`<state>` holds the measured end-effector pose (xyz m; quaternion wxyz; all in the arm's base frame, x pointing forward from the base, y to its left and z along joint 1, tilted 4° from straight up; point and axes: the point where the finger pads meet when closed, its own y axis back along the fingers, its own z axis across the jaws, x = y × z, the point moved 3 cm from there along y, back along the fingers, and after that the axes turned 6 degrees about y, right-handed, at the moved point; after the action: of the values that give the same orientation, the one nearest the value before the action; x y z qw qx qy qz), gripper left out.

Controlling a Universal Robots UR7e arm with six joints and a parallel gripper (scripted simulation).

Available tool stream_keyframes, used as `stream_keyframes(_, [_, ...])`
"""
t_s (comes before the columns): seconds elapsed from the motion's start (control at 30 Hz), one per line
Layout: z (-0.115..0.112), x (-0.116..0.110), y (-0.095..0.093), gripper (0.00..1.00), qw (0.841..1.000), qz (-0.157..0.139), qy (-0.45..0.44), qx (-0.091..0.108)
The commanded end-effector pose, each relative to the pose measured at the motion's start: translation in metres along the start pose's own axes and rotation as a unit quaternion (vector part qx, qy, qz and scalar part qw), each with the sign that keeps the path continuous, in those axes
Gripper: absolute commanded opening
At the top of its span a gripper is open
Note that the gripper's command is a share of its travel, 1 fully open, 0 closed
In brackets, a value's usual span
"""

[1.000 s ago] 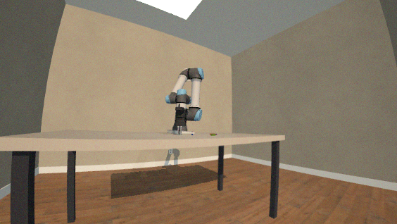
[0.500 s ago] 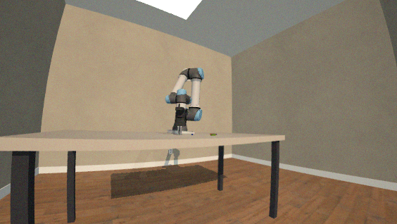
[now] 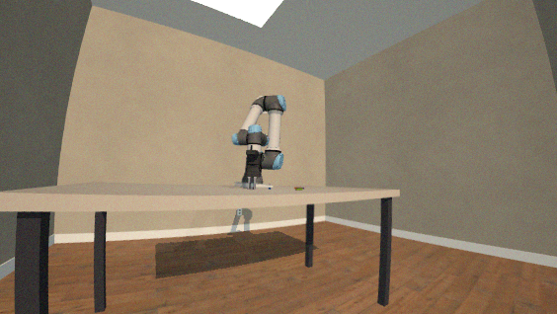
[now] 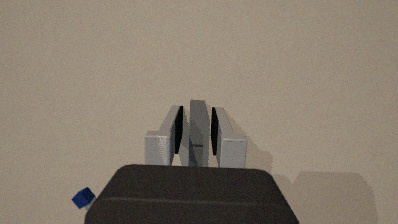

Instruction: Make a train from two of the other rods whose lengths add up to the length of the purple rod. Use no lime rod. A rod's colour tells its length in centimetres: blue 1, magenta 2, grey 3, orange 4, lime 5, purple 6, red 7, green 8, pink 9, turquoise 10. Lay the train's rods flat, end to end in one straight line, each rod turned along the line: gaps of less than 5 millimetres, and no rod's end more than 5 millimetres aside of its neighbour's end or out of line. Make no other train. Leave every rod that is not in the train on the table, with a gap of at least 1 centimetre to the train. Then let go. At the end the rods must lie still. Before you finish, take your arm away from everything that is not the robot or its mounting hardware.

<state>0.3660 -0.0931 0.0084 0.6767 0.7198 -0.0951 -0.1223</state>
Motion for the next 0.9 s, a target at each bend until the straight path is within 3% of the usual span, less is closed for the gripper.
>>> stream_keyframes(0.0, [0.0,0.0,0.0,0.54,1.0,0.001,0.0,0.0])
stream_keyframes(0.47, [0.0,0.0,0.004,0.54,1.0,0.001,0.0,0.0])
stream_keyframes(0.87, [0.0,0.0,0.051,0.54,1.0,0.001,0.0,0.0])
